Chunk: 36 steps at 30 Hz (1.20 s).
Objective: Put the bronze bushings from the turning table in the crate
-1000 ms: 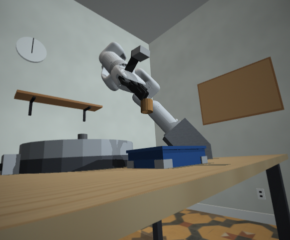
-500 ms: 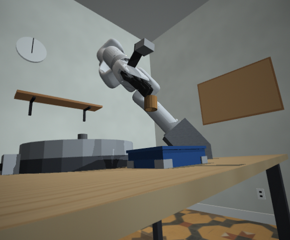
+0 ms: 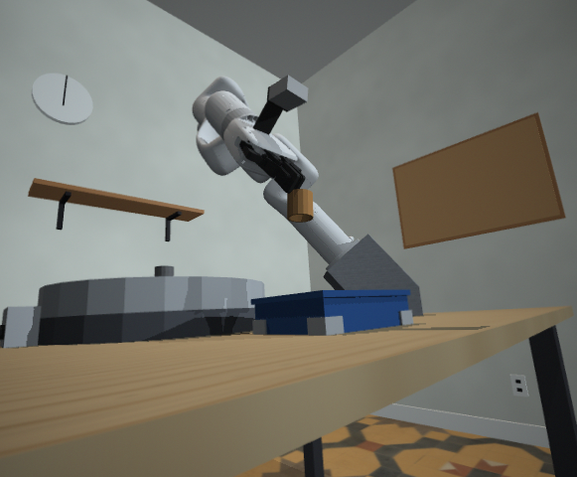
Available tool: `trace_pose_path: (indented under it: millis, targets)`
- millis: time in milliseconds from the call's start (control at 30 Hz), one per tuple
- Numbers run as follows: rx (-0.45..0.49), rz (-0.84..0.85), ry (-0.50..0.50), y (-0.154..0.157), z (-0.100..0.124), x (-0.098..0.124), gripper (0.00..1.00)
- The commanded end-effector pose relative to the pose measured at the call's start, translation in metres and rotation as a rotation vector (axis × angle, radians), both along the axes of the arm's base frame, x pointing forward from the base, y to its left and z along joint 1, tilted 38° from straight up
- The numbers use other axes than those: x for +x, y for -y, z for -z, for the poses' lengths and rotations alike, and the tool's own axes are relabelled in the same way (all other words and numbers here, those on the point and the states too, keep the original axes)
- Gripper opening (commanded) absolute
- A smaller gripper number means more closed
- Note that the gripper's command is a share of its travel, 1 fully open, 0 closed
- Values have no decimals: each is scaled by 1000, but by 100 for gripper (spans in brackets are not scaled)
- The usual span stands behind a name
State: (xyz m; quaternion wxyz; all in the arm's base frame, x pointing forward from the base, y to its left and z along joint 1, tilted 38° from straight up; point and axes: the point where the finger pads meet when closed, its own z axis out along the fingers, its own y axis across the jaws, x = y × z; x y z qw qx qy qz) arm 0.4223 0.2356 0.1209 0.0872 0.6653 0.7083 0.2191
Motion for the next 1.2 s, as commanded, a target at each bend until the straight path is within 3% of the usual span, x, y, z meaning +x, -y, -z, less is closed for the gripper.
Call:
trace_pose_path:
  millis: [0,467,1167]
  targets:
    - [2,-1,3,0,0,1,0]
    - [2,-1,3,24,41,21,0]
    - [1,-1,3,35,60,31,0]
